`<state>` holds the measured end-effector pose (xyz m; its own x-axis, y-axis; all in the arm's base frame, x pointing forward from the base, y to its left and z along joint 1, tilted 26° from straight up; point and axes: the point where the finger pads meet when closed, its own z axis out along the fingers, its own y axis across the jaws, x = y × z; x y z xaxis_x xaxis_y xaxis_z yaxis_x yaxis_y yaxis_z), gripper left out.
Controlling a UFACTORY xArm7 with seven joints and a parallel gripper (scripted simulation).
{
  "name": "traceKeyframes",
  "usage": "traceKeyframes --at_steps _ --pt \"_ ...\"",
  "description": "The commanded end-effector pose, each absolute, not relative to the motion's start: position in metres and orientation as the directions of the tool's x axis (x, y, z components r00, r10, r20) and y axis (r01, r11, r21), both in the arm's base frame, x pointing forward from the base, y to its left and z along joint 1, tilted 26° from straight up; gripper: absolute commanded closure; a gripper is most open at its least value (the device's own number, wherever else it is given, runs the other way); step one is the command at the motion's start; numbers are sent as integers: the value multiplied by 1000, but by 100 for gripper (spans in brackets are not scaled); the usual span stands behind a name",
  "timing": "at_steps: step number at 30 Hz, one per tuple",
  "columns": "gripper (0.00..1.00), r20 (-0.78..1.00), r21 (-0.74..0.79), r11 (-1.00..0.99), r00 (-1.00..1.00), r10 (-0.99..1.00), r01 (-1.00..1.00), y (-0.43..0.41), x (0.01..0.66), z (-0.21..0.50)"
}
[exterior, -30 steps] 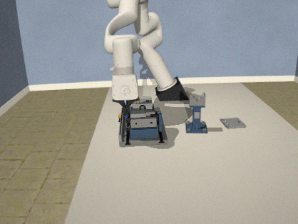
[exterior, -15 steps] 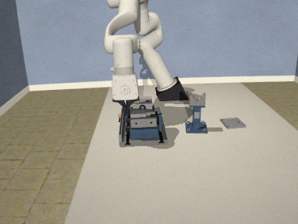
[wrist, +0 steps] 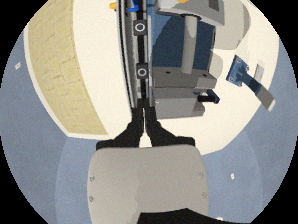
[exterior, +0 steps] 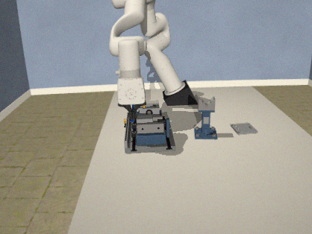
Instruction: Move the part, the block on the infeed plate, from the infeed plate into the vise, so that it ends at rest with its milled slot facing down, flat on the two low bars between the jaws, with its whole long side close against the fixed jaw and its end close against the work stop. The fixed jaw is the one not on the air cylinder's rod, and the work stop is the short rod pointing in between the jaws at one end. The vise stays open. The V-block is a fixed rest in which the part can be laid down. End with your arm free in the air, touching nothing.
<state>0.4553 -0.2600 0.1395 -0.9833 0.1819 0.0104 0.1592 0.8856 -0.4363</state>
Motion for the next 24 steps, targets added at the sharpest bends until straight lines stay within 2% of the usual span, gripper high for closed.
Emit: traceKeyframes --at_steps 1,24 --pt "100 7 -436 886 -984 180 159 -259 457 140" --pt "100 7 -436 886 -984 180 159 -256 458 139"
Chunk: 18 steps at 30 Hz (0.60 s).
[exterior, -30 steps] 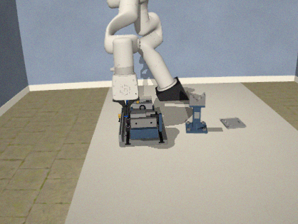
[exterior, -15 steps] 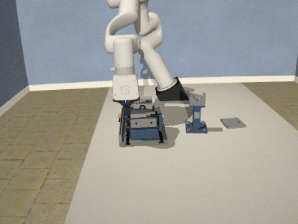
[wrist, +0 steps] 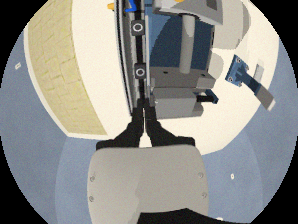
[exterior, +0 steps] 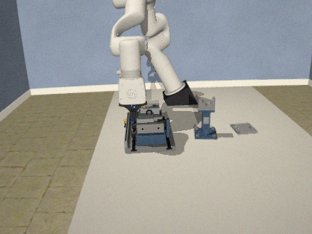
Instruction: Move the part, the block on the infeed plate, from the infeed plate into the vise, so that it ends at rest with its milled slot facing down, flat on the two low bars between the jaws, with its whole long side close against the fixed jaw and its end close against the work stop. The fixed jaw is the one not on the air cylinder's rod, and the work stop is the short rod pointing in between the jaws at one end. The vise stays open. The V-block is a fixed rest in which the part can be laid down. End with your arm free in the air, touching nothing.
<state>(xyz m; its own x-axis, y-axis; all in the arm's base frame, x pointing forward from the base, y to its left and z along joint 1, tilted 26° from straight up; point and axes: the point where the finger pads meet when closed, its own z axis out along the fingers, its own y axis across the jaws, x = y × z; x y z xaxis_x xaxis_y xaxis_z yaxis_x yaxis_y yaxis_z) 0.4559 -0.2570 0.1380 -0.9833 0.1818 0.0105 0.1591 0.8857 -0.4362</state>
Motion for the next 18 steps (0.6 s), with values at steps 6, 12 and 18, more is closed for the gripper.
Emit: traceKeyframes --at_steps 6,12,18 --pt "100 7 -436 886 -984 180 159 -254 458 138" --pt "100 7 -436 886 -984 180 159 -254 458 138" --pt "100 7 -436 886 -984 180 159 -252 458 137"
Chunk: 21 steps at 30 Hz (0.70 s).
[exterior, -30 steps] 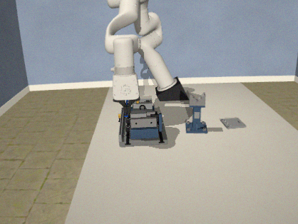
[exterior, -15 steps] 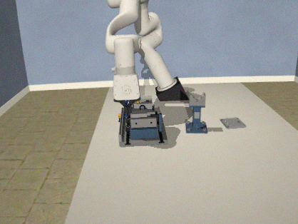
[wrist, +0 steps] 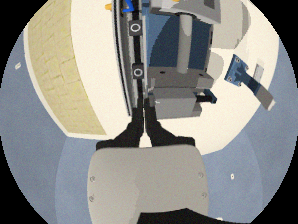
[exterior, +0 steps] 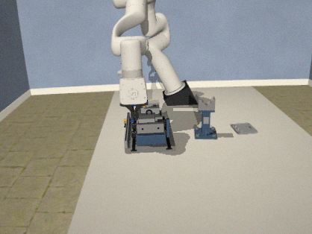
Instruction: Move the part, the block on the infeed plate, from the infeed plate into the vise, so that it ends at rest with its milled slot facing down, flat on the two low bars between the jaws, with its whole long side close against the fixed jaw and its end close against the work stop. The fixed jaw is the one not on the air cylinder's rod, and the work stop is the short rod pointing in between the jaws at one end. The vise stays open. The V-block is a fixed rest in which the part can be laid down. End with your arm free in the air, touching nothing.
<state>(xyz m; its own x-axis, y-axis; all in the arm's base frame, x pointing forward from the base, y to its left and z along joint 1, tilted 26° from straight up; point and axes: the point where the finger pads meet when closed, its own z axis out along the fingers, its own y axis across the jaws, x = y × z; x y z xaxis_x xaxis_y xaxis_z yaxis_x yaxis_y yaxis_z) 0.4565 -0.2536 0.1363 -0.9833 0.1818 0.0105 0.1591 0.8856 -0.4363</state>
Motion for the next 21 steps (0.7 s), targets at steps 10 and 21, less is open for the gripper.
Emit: traceKeyframes --at_steps 10,21 --pt "100 7 -436 886 -984 180 159 -250 459 136" --pt "100 7 -436 886 -984 180 159 -247 459 135"
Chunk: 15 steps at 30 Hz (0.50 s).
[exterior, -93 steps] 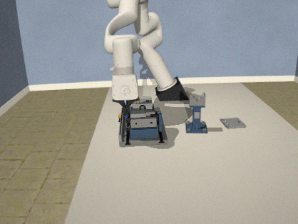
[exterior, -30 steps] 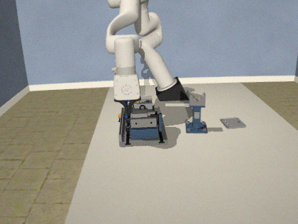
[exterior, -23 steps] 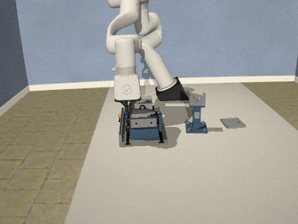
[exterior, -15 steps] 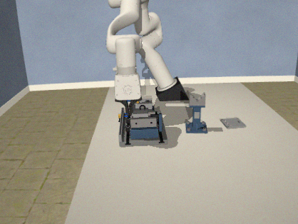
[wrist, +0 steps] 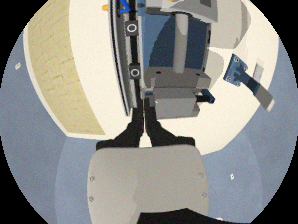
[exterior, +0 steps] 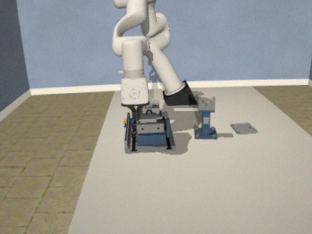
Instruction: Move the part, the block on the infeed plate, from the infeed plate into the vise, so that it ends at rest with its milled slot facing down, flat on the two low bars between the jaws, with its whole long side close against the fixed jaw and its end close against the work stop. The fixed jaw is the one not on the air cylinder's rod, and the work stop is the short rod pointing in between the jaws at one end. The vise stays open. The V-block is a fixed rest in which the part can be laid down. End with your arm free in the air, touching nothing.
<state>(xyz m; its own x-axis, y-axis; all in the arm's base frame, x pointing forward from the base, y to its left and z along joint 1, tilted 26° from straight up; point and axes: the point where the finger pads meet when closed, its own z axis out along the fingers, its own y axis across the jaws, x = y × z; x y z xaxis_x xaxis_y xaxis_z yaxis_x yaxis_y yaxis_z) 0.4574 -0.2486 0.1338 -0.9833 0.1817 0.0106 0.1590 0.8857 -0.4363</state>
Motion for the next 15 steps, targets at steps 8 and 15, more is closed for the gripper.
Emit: traceKeyframes --at_steps 8,15 --pt "100 7 -436 886 -984 180 159 -245 459 134" --pt "100 7 -436 886 -984 180 159 -243 460 133"
